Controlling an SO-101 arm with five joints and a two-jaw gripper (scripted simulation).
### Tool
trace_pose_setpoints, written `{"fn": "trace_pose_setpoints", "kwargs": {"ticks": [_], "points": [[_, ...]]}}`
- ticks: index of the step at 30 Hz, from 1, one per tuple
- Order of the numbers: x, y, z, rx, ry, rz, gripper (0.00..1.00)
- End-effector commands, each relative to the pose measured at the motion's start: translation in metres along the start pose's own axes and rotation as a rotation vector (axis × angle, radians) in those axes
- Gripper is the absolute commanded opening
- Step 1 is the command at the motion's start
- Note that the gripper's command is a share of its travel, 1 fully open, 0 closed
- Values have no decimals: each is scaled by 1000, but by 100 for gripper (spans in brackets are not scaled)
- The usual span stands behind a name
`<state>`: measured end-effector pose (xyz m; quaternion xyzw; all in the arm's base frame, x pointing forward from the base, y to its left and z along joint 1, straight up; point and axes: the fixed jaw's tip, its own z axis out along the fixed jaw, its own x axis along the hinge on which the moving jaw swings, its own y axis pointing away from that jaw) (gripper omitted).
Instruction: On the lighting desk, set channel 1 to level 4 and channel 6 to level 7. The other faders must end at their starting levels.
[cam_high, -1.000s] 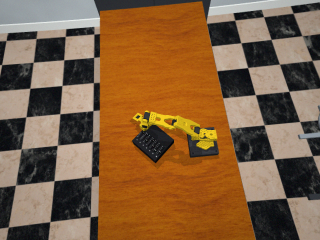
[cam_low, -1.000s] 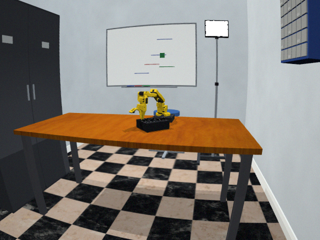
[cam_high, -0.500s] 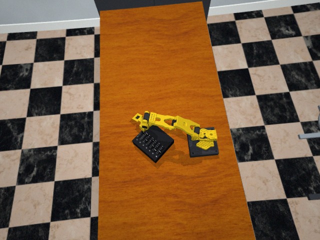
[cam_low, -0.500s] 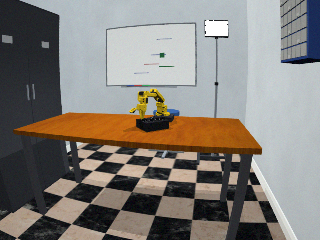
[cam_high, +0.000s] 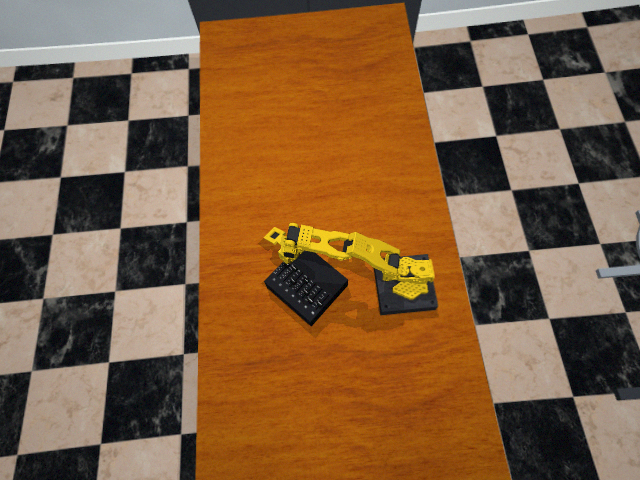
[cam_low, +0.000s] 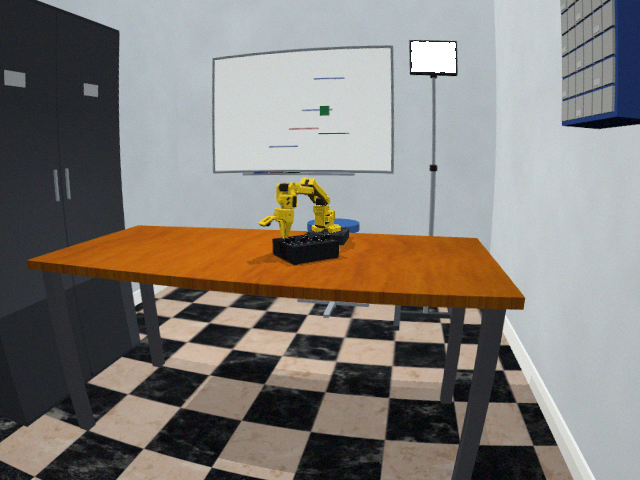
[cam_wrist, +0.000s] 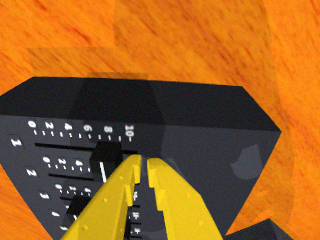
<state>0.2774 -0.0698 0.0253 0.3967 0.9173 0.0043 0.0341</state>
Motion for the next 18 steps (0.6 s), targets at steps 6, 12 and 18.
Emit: {"fn": "trace_pose_setpoints", "kwargs": {"ticks": [6, 12, 18], "points": [[2, 4, 4, 1, 6, -4, 0], [2, 4, 4, 0, 5, -4, 0], [2, 6, 4, -3, 0, -4, 0]]}}
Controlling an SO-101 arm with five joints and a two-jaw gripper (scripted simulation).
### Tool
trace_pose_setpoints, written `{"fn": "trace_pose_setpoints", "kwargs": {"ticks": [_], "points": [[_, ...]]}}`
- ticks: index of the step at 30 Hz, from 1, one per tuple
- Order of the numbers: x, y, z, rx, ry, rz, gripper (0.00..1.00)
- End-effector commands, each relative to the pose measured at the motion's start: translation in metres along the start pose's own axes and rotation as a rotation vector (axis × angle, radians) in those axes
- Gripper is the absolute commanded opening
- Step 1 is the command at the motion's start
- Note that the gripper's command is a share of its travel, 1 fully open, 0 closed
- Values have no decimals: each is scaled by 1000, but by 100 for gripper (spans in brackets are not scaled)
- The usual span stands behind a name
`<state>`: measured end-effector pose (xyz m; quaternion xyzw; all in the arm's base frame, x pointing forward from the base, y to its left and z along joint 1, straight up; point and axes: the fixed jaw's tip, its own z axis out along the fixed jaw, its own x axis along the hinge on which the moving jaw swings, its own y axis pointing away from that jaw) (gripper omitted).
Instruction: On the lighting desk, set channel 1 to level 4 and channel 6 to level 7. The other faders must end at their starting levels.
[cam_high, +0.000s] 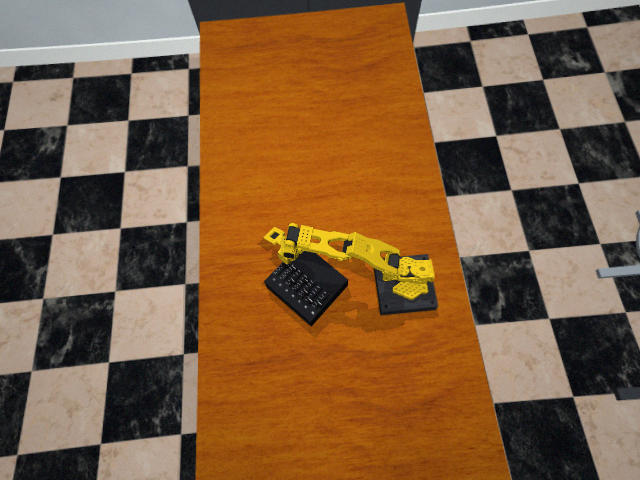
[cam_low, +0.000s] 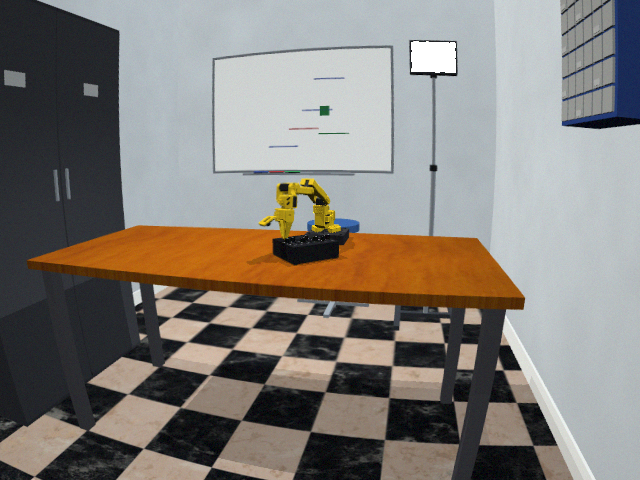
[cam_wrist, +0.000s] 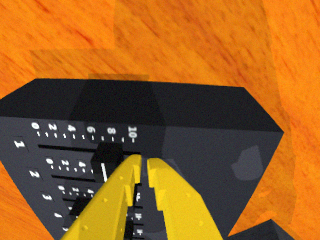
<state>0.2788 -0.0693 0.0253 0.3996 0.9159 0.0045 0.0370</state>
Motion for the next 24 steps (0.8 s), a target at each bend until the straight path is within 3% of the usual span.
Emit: {"fn": "trace_pose_setpoints", "kwargs": {"ticks": [1, 24], "points": [[3, 5, 4, -1, 5, -10, 0], [3, 8, 4, -5, -1, -10, 0]]}}
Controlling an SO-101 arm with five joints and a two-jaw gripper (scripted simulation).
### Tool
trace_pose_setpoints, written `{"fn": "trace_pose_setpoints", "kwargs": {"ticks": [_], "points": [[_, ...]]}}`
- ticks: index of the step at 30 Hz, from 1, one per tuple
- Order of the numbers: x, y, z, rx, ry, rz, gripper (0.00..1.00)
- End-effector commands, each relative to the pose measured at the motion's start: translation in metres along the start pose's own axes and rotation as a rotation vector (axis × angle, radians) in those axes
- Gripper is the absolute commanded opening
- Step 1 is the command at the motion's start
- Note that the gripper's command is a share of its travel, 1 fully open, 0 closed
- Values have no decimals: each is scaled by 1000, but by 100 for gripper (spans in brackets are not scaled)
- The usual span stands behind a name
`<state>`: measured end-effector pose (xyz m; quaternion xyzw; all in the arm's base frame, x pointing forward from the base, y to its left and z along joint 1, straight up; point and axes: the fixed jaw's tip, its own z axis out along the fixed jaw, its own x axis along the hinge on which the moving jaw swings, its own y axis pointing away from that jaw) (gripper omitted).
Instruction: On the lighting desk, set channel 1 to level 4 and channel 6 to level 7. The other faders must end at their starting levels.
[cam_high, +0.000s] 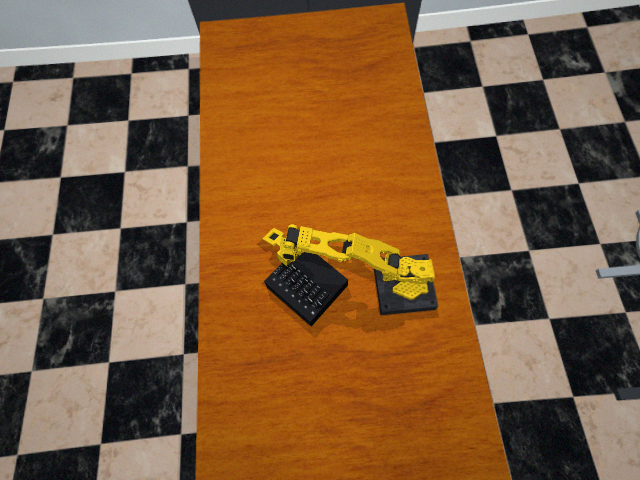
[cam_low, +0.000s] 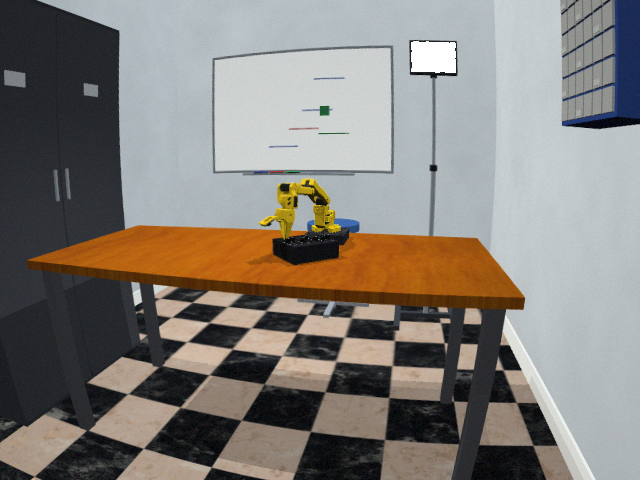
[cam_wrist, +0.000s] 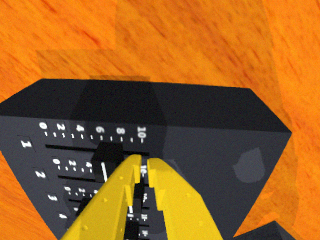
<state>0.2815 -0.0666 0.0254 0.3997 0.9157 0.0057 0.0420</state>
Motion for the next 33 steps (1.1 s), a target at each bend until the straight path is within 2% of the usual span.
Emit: {"fn": "trace_pose_setpoints", "kwargs": {"ticks": [1, 33], "points": [[3, 4, 4, 1, 7, -10, 0], [3, 10, 4, -9, -4, -10, 0]]}}
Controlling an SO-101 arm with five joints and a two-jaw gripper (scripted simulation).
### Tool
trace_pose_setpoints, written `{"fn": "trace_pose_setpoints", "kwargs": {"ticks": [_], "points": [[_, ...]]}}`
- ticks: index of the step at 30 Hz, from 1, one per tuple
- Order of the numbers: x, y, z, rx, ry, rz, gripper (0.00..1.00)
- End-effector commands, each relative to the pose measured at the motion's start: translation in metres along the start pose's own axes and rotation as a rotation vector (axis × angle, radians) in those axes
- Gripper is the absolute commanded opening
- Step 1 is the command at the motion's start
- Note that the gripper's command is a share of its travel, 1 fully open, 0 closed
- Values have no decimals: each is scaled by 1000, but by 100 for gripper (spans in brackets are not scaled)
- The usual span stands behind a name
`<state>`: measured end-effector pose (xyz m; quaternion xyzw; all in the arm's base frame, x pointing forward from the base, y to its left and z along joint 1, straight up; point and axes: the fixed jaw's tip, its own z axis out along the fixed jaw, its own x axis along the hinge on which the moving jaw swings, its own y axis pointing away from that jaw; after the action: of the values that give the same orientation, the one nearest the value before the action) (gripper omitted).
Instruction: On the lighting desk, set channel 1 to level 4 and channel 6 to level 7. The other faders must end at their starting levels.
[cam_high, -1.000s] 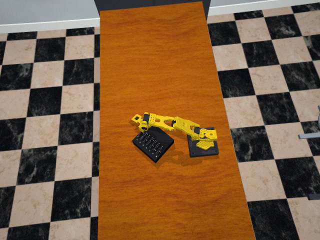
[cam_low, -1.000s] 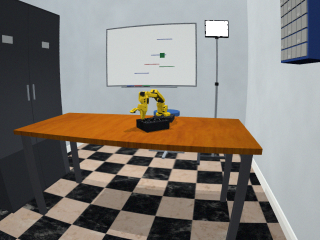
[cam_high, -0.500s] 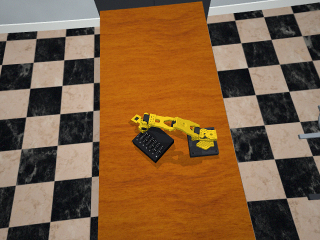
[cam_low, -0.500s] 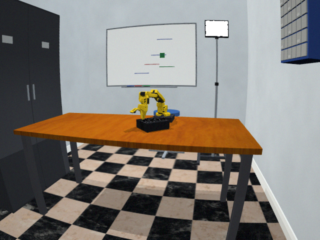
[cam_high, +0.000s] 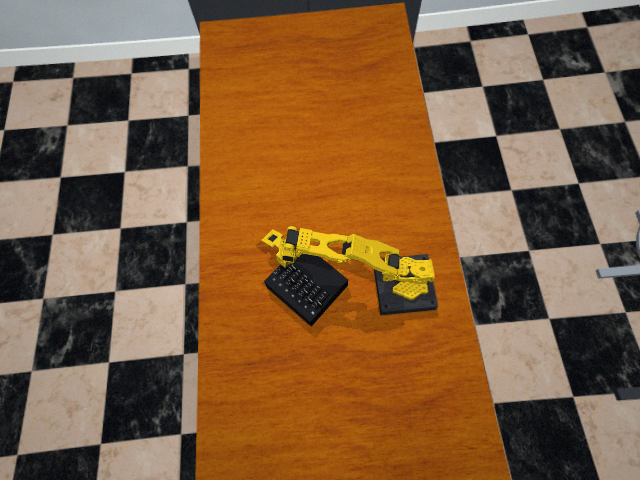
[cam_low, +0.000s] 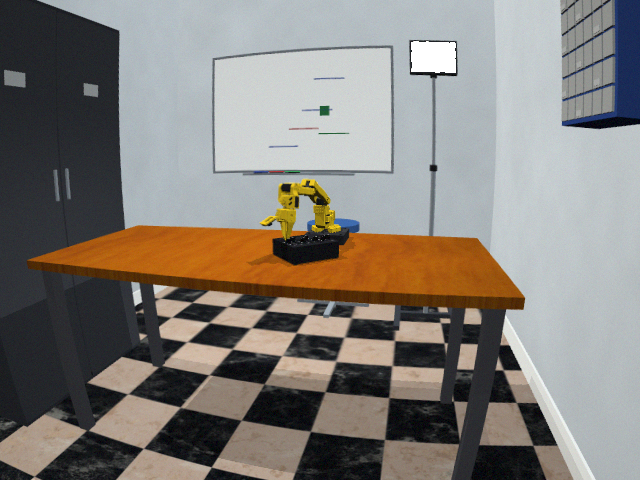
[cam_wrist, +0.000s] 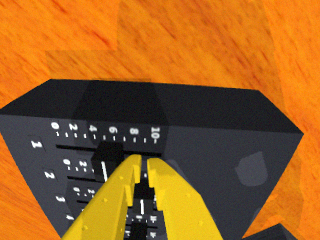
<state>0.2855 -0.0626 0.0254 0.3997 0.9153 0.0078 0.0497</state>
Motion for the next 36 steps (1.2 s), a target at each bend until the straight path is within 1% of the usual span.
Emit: {"fn": "trace_pose_setpoints", "kwargs": {"ticks": [1, 36], "points": [[3, 4, 4, 1, 8, -10, 0], [3, 9, 4, -8, -3, -10, 0]]}}
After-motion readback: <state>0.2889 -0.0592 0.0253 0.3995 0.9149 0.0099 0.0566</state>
